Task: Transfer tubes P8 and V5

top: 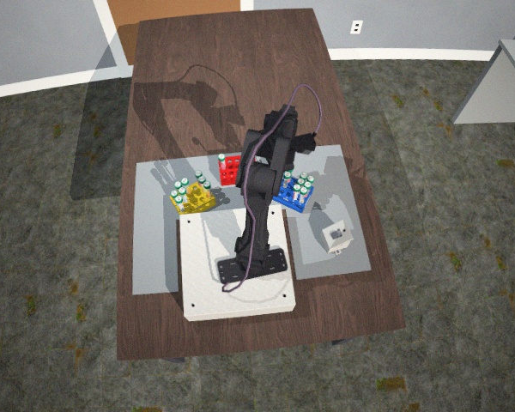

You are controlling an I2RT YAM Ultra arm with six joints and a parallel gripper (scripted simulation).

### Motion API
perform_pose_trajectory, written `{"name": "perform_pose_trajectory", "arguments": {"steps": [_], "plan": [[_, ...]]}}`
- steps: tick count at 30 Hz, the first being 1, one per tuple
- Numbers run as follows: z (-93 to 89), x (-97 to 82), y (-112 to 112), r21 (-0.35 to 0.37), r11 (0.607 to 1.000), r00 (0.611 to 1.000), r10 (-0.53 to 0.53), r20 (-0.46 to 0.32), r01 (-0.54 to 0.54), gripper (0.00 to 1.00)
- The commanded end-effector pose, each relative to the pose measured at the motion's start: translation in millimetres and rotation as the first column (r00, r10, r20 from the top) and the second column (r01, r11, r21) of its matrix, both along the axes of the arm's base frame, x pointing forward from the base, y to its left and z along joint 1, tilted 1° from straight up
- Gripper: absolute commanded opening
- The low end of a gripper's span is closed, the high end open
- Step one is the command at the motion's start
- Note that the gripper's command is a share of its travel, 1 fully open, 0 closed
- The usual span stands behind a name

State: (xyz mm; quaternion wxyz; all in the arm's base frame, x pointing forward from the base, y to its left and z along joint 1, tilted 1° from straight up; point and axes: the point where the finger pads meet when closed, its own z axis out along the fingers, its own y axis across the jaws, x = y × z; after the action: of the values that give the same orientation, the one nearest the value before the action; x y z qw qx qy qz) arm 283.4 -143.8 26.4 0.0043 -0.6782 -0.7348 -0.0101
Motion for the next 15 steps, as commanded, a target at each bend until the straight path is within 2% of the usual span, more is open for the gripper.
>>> {"name": "perform_pose_trajectory", "arguments": {"steps": [1, 9, 10, 15], "plan": [[-0.2, -3.2, -0.1, -0.005, 1.000, 1.000, -0.001, -0.011, 0.001, 0.24], [-0.2, -3.2, -0.1, -0.005, 1.000, 1.000, -0.001, -0.011, 0.001, 0.24], [-0.2, -3.2, -0.1, -0.005, 1.000, 1.000, -0.001, -0.011, 0.001, 0.30], [-0.2, -3.2, -0.1, -0.005, 1.000, 1.000, -0.001, -0.011, 0.001, 0.30]]}}
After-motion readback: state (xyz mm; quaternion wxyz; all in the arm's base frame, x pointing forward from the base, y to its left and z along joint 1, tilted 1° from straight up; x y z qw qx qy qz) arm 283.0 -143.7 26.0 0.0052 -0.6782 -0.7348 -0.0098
